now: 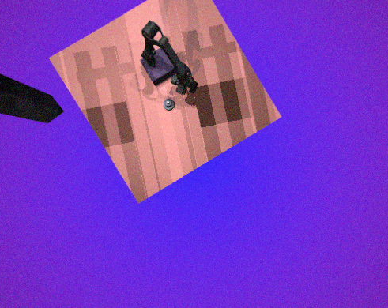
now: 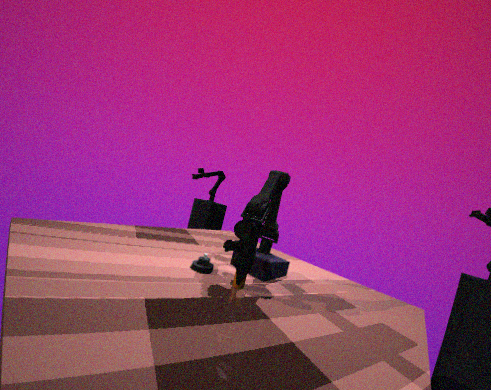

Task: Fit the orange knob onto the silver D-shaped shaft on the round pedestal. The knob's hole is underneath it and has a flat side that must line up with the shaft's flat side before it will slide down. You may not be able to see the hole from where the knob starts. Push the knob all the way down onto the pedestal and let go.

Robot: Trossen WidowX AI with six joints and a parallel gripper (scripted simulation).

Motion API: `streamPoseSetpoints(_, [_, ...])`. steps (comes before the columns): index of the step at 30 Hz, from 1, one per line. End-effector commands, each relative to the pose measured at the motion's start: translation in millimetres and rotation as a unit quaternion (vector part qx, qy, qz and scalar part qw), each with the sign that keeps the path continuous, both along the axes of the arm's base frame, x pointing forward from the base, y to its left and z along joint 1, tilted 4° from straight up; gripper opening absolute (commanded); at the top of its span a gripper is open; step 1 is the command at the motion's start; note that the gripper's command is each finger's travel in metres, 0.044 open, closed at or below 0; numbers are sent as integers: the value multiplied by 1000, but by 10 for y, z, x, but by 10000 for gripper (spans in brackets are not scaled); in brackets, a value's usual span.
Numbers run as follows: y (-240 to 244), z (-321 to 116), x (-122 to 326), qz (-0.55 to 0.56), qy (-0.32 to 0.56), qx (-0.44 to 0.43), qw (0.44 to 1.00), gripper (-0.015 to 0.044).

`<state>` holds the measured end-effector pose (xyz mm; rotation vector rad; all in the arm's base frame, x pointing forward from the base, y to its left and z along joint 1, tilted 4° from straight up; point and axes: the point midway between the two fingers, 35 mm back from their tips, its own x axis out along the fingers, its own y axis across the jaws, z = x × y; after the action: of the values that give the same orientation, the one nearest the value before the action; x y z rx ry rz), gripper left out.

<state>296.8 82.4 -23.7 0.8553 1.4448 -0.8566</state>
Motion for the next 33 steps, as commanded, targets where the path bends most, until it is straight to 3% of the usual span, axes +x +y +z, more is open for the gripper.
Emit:
streamPoseSetpoints(1, [-10,-95,-24,-3,3,-3,1000,440])
streamPoseSetpoints(8, [-10,-180,-36,-3,3,-3,1000,440])
streamPoseSetpoints(19, [-10,-180,-36,-3,3,-3,1000,151])
streamPoseSetpoints(24, [-10,-180,-36,-3,3,-3,1000,118])
streamPoseSetpoints(29, [-7,-111,-15,-3,3,-3,1000,0])
streamPoseSetpoints(33, [-2,3,15,-3,3,-3,1000,0])
